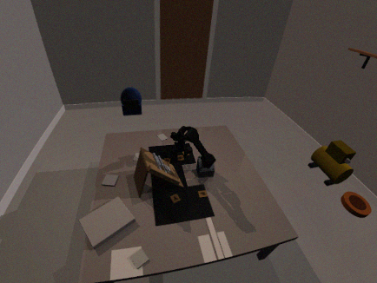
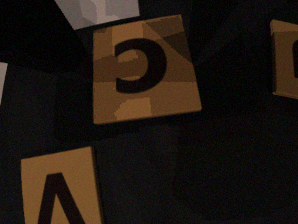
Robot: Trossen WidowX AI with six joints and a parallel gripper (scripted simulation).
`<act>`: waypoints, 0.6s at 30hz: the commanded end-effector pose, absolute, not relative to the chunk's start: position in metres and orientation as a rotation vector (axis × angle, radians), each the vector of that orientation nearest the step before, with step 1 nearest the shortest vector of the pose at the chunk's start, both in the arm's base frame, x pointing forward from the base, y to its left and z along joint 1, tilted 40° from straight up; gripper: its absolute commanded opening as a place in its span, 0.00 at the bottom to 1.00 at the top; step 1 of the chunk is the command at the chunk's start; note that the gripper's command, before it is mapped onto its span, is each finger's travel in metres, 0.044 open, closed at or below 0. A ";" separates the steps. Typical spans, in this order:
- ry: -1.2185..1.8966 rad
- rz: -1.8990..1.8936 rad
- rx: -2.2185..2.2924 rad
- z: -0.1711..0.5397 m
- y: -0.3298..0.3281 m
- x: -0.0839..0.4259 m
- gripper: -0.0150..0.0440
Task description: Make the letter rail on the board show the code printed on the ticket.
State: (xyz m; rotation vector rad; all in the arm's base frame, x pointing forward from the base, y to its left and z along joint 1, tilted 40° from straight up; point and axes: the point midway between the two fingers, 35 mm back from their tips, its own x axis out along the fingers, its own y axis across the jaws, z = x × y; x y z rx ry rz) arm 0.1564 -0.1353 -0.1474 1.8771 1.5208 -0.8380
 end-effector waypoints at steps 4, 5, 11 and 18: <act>1.518 -0.839 1.869 -0.144 -0.138 0.156 0.25; 1.518 -0.839 1.869 -0.144 -0.138 0.156 0.25; 1.518 -0.839 1.869 -0.142 -0.140 0.155 0.25; 1.518 -0.840 1.869 -0.140 -0.141 0.155 0.25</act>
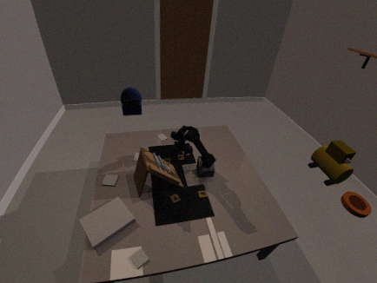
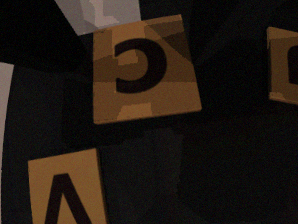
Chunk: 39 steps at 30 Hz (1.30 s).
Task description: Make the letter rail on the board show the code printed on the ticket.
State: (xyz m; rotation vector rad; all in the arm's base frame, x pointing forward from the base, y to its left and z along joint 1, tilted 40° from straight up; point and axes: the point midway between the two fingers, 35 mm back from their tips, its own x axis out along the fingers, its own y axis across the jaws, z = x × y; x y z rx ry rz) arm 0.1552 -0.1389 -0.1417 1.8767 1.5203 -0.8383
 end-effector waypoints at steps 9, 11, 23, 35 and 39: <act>1.482 -0.777 1.843 -0.141 -0.147 0.163 0.25; 1.451 -0.730 1.813 -0.141 -0.152 0.170 0.25; 1.247 -0.452 1.604 -0.134 -0.186 0.215 0.25; 1.045 -0.203 1.356 -0.118 -0.215 0.255 0.25; 0.977 -0.128 1.265 -0.111 -0.223 0.268 0.25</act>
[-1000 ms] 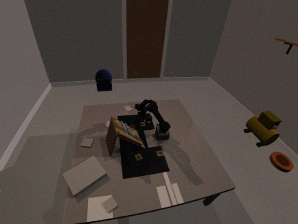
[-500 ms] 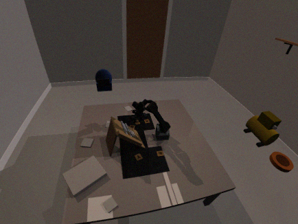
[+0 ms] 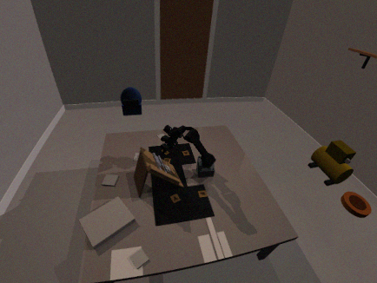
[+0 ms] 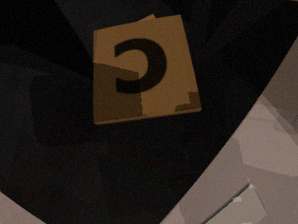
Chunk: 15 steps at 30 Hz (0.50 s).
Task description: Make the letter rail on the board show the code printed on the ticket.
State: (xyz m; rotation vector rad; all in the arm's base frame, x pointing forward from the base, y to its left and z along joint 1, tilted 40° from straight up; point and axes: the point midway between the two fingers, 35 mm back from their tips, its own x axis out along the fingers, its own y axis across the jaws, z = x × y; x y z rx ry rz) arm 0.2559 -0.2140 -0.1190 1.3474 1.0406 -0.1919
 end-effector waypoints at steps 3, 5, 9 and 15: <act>0.926 -0.074 1.195 -0.105 -0.229 0.277 0.25; 0.892 -0.039 1.146 -0.101 -0.233 0.283 0.25; 0.824 0.027 1.047 -0.091 -0.240 0.295 0.25; 0.720 0.120 0.893 -0.076 -0.250 0.311 0.25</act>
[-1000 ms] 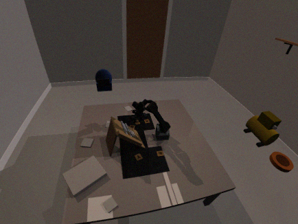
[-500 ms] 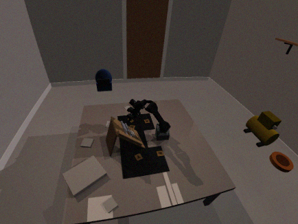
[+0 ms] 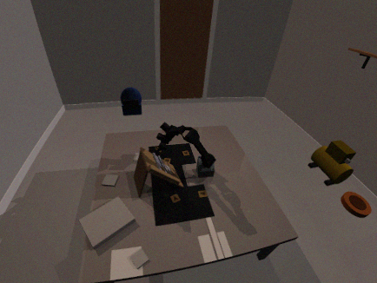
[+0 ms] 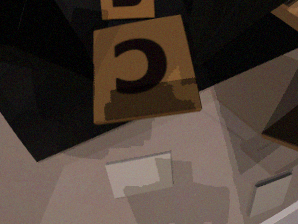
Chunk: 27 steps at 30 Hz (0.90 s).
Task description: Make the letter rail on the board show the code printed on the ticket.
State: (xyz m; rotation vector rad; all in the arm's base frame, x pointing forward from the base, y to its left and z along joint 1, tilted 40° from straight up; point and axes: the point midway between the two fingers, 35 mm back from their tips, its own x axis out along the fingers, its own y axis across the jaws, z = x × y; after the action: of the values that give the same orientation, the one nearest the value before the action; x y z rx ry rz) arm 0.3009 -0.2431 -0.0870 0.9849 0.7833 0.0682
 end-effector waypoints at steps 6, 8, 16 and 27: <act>0.616 0.206 0.734 -0.060 -0.258 0.326 0.25; 0.581 0.232 0.680 -0.054 -0.261 0.330 0.25; 0.537 0.265 0.612 -0.046 -0.263 0.336 0.25; 0.537 0.265 0.612 -0.046 -0.263 0.335 0.25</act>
State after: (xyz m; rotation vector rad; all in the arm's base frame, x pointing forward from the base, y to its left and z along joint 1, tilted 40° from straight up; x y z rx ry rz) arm 0.3347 -0.2629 -0.0481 0.6192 0.5435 0.2605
